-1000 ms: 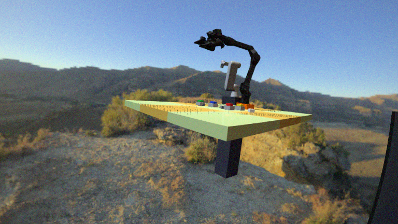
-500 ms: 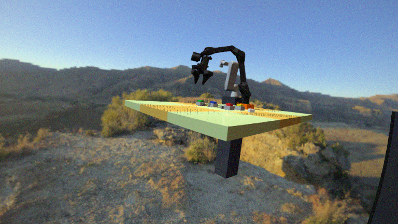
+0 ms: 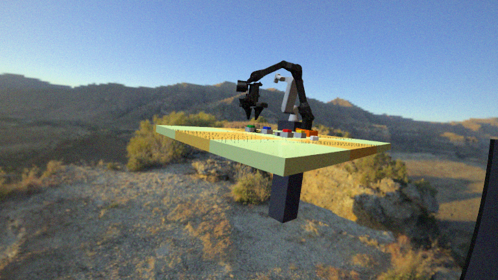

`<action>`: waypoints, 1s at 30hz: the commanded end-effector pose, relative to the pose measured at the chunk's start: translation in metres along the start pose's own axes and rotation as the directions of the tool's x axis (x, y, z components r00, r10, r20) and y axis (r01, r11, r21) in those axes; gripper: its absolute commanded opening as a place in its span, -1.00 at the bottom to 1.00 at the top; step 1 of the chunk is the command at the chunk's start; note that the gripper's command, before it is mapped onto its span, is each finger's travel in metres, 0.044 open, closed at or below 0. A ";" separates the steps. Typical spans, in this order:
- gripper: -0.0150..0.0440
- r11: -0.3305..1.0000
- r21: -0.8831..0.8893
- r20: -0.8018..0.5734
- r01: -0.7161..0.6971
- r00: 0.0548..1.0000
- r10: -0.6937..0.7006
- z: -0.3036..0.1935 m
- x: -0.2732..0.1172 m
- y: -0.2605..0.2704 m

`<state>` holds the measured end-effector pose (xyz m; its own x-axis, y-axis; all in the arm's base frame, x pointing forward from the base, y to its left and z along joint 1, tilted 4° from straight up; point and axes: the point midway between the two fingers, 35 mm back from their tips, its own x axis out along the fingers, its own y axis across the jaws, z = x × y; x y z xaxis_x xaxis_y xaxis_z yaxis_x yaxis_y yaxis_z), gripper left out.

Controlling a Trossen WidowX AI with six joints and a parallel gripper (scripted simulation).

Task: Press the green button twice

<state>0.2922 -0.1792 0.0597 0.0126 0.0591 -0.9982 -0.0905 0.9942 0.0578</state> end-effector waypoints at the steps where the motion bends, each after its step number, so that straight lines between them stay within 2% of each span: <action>1: -0.11 1.000 0.003 -0.001 0.005 1.000 -0.005 0.000 0.008 -0.001; 5: -0.42 1.000 0.003 -0.001 0.005 1.000 -0.005 0.000 0.008 -0.001; 15: -0.42 1.000 0.003 -0.001 0.005 1.000 -0.005 0.000 0.009 -0.001; 30: -0.42 1.000 0.003 -0.001 0.005 1.000 -0.005 0.000 0.033 -0.001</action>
<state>0.2947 -0.1792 0.0360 0.0258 0.0503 -0.9984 -0.0919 0.9946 0.0477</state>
